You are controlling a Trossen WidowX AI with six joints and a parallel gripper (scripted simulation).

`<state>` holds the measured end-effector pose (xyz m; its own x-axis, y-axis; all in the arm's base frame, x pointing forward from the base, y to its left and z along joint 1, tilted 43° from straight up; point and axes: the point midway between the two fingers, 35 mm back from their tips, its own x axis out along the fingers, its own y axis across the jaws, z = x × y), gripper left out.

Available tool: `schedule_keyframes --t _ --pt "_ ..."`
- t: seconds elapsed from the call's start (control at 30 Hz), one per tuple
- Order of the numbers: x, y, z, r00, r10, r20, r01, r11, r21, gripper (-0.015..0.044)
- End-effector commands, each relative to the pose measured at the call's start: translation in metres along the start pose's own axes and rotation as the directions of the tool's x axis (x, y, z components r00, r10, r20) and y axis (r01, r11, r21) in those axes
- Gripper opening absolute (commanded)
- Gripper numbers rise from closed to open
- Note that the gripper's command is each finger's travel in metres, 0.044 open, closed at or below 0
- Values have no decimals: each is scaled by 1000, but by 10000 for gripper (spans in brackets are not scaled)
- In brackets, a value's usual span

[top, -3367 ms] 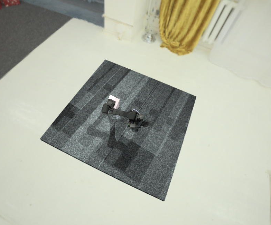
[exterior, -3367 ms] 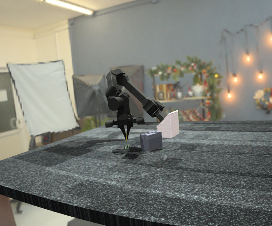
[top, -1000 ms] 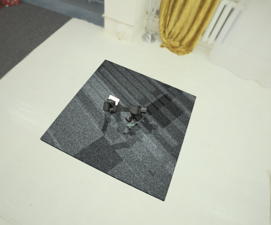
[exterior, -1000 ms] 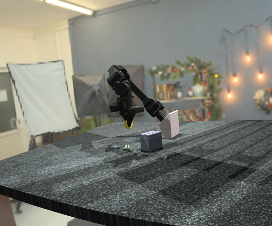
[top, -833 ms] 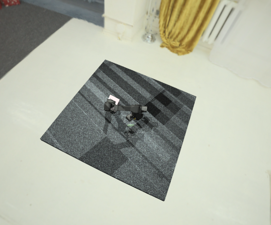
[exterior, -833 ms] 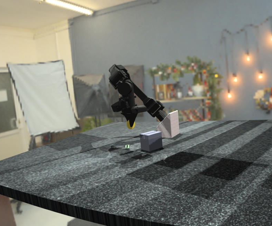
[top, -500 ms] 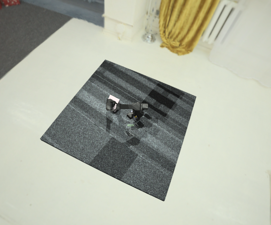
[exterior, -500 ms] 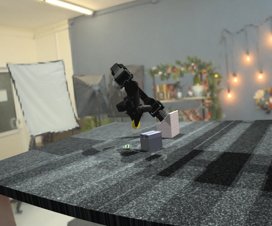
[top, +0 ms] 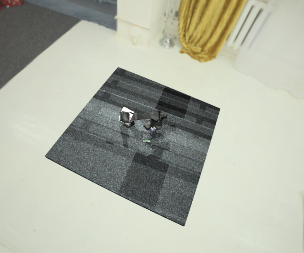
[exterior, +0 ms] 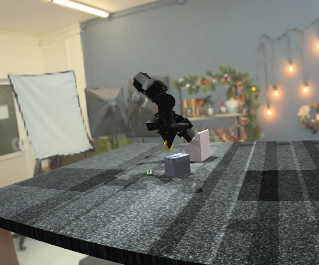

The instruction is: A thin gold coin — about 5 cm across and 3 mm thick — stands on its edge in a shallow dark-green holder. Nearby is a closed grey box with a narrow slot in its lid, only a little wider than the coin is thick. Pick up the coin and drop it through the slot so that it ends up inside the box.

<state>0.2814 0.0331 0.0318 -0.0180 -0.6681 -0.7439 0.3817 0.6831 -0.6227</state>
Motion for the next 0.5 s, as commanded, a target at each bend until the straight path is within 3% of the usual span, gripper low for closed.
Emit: schedule_keyframes --t 0.0,0.47 --pt "2 10 -9 1000 -2 -6 2 1000 1 0" --pt "1 17 -14 1000 -4 1 4 1000 -2 0"
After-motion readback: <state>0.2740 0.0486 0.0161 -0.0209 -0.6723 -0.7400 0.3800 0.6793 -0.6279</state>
